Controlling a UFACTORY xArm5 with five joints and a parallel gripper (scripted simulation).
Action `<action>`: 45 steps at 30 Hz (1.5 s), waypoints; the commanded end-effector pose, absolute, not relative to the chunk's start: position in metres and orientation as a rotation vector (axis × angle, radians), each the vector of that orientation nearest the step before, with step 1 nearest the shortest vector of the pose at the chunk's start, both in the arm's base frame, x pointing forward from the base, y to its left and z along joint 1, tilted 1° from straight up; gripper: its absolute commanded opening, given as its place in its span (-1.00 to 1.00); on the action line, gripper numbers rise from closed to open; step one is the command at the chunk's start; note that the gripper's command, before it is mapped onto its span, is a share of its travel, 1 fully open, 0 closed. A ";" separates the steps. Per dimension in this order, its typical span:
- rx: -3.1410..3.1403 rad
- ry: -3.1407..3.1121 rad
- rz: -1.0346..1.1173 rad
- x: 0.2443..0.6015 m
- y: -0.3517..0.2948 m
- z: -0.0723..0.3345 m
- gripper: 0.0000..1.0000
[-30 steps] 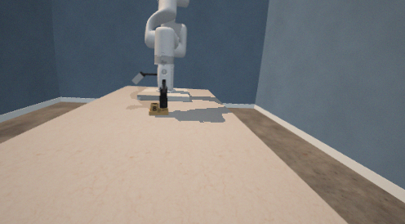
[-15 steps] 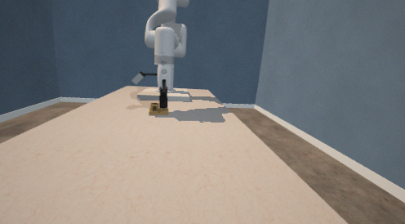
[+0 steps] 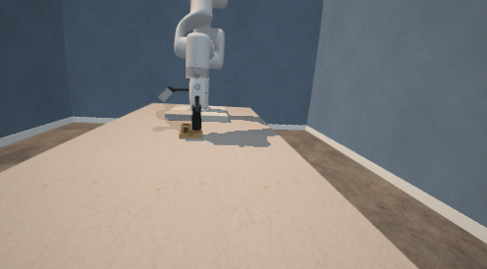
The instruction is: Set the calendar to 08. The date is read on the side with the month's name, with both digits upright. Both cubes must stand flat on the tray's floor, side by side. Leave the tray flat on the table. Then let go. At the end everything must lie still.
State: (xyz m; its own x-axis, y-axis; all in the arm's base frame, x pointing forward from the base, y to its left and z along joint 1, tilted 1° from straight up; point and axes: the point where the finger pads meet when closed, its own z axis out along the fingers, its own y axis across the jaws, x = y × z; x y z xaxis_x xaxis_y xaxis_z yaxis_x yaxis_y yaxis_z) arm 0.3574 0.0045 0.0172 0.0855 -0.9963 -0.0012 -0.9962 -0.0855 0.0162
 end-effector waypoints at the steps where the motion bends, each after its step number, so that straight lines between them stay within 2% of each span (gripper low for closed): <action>1: 2.308 -2.118 -0.015 0.359 0.005 0.016 -0.43; 45: 2.308 -2.118 -0.015 0.358 0.005 0.009 -0.43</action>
